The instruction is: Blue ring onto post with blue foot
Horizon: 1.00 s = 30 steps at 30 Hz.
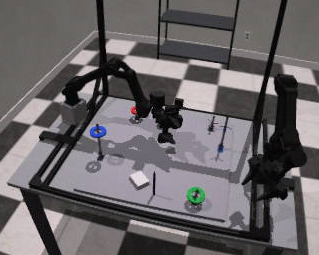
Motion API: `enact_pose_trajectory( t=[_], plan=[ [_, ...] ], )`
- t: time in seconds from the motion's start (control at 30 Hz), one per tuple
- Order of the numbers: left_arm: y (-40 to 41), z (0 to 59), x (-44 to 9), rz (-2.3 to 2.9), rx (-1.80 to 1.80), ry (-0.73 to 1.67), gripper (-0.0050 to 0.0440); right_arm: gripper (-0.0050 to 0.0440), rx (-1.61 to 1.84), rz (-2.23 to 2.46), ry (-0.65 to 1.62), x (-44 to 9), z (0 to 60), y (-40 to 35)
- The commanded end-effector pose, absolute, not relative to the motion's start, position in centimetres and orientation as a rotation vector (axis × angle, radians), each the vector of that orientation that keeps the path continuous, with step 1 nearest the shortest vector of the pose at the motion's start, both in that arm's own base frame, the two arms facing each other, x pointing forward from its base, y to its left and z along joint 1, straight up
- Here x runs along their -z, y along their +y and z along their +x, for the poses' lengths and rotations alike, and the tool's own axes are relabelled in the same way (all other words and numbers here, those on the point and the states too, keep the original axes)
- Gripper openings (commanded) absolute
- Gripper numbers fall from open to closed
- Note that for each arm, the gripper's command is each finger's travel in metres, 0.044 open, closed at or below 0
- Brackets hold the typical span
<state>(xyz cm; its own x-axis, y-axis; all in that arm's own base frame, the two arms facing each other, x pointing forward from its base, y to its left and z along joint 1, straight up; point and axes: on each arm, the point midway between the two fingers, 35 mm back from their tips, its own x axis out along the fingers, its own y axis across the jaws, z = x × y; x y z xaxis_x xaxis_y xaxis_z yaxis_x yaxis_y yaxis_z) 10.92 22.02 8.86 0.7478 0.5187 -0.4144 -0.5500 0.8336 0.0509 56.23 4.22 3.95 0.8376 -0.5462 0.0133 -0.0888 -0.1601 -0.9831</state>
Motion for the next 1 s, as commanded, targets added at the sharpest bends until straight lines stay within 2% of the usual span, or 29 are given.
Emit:
enact_pose_trajectory(
  t=[0.0, 0.57, 0.73, 0.97],
  plan=[
    [22.0, 10.9, -8.9, -0.076, -0.585, 0.43, 0.04, 0.04, 0.432, -1.704, 0.496, -3.9, 56.2, 4.2],
    [22.0, 11.1, -8.9, -0.074, -0.582, 0.431, 0.04, 0.04, 0.422, -1.697, 0.49, -4.0, 56.2, 4.5],
    [21.9, 14.7, -10.9, -0.011, -0.509, 0.438, 0.04, 0.04, 0.188, -1.498, 0.374, -6.3, 55.2, 11.6],
    [20.9, 18.9, -13.6, 0.051, -0.434, 0.414, 0.04, 0.04, -0.076, -1.261, 0.368, -7.6, 51.2, 18.2]
  ],
)
